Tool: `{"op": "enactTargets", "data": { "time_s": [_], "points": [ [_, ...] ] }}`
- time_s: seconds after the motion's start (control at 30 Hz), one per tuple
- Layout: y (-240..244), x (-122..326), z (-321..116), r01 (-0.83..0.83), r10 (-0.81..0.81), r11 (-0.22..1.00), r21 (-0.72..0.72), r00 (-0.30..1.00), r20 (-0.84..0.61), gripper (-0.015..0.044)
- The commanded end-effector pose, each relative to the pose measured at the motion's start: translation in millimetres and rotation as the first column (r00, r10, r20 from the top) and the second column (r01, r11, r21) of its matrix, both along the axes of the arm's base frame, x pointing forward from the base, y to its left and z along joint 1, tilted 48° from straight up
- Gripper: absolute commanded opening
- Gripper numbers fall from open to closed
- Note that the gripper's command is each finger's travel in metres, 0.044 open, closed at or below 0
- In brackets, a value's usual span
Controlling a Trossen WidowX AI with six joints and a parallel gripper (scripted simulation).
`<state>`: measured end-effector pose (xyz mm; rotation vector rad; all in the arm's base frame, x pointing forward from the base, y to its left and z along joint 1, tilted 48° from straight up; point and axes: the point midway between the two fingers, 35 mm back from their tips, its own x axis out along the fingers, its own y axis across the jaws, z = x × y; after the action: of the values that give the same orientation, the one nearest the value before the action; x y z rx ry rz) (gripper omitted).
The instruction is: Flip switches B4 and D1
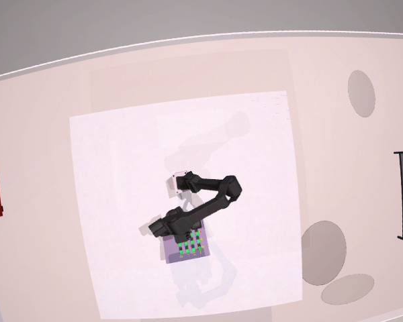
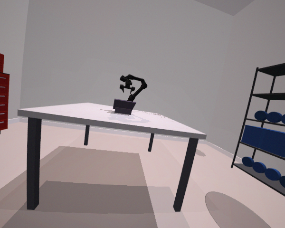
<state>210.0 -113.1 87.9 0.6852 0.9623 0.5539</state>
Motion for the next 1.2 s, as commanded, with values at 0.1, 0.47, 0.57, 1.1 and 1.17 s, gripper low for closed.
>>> {"op": "enactTargets", "data": {
  "time_s": [0.1, 0.47, 0.57, 1.1, 1.17],
  "points": [
    [5, 31, -36, -0.001, 0.001, 1.000, -0.014, 1.000, -0.016, 0.0295],
    [26, 74, -82, -0.008, 0.007, 1.000, -0.012, 1.000, -0.021, 0.0006],
    [44, 86, -96, -0.022, 0.021, 1.000, -0.013, 0.999, -0.033, 0.0000],
    [58, 95, -107, -0.026, 0.026, 1.000, -0.012, 0.999, -0.035, 0.0000],
    [60, 96, -109, -0.026, 0.026, 1.000, -0.012, 0.999, -0.035, 0.0000]
  ]
}}
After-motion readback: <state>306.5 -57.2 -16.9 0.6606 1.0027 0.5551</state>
